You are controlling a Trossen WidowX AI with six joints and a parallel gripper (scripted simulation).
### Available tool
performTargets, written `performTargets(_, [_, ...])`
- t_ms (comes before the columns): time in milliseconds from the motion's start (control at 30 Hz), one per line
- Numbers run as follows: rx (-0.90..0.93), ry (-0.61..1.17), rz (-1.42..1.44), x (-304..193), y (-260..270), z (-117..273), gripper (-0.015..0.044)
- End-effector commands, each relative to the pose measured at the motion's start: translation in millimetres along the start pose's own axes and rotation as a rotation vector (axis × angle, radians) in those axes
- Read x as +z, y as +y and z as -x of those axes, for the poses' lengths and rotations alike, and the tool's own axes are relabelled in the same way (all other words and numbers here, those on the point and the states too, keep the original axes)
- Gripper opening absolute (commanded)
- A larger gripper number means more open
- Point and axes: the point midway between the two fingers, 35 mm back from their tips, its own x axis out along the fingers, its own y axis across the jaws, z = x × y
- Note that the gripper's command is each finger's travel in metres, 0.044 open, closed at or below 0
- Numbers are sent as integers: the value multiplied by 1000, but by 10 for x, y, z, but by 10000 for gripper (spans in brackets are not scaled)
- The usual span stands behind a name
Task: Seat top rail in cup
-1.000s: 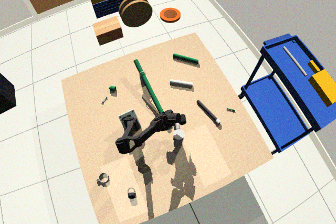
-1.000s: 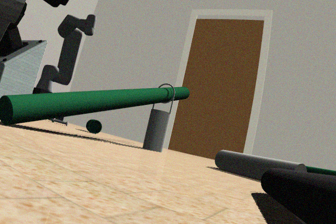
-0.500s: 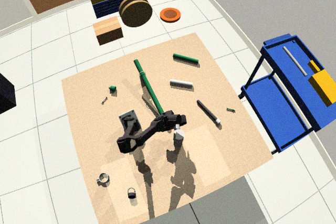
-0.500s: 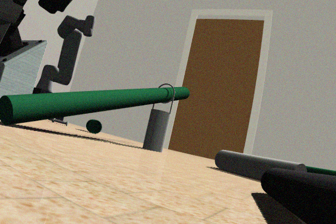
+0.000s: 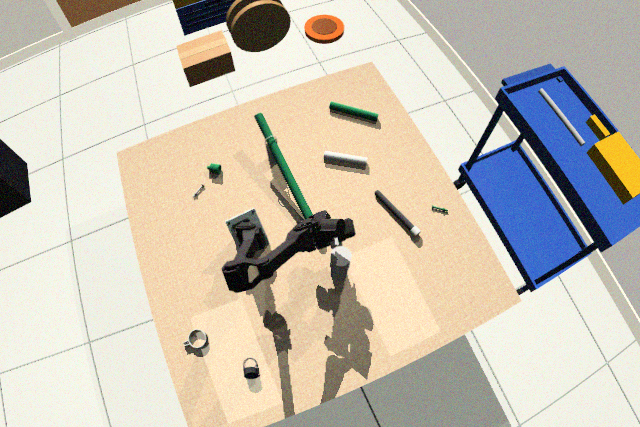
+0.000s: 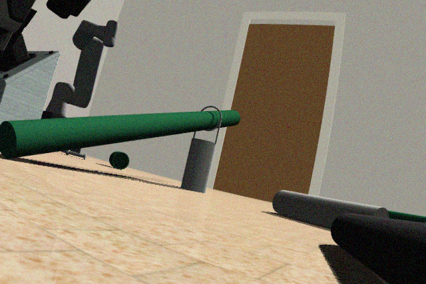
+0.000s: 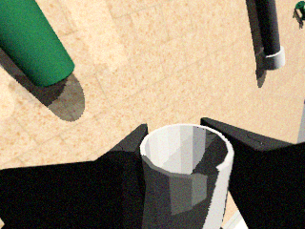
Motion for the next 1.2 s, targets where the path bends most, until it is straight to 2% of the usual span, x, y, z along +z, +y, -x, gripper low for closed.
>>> performTargets(0, [-1,-18,25,9,25,15,0])
performTargets(1167, [-1,-125,213,-20,195,113,0])
